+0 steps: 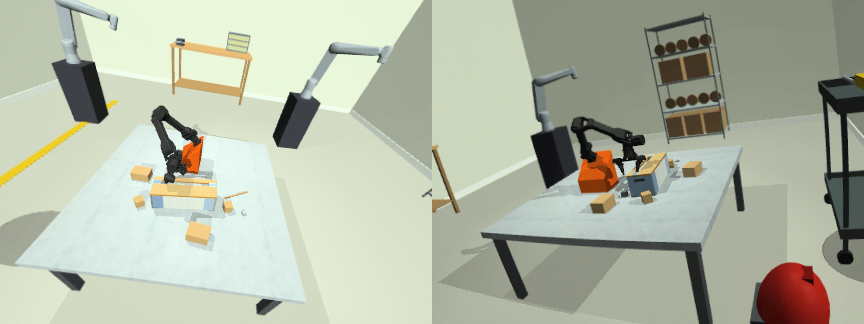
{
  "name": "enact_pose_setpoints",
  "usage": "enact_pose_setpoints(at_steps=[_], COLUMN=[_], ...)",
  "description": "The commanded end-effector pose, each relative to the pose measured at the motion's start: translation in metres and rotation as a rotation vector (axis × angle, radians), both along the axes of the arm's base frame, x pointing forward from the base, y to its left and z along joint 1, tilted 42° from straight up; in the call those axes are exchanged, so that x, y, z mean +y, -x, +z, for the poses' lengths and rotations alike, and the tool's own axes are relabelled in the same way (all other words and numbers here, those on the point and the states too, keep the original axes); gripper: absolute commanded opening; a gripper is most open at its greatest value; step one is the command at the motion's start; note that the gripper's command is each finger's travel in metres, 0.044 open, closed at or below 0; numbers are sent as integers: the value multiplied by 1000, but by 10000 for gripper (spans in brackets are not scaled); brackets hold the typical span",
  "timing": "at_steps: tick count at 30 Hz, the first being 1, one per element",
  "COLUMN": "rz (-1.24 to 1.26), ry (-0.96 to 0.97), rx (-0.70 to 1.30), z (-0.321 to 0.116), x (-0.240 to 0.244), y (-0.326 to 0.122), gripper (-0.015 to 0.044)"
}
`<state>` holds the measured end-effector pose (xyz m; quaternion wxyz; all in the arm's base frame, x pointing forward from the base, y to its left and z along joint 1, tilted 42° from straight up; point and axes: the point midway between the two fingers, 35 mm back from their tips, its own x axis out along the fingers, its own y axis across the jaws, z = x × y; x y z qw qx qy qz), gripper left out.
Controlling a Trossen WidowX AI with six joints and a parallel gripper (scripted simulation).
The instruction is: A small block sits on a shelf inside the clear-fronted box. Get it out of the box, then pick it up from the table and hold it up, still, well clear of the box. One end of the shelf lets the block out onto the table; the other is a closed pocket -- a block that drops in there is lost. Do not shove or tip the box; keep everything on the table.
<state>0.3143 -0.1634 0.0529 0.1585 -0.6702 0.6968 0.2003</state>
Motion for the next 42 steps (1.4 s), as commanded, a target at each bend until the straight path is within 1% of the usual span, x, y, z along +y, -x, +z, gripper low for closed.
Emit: enact_pose_setpoints(at_steps=[1, 7, 9, 11, 12, 18, 27, 42], rz=[8, 17, -2, -100, -154, -498, -1108, -1760], ry=[4, -1, -34, -66, -74, -117, -179, -225], rx=[-10, -16, -58, -236, -327, -866, -1678, -2337], z=[25, 23, 33, 40, 41, 45, 53, 61], x=[26, 26, 20, 14, 13, 7, 0, -4], y=[-3, -5, -8, -7, -6, 2, 14, 24], gripper=[400, 400, 348, 295, 285, 285, 285, 285])
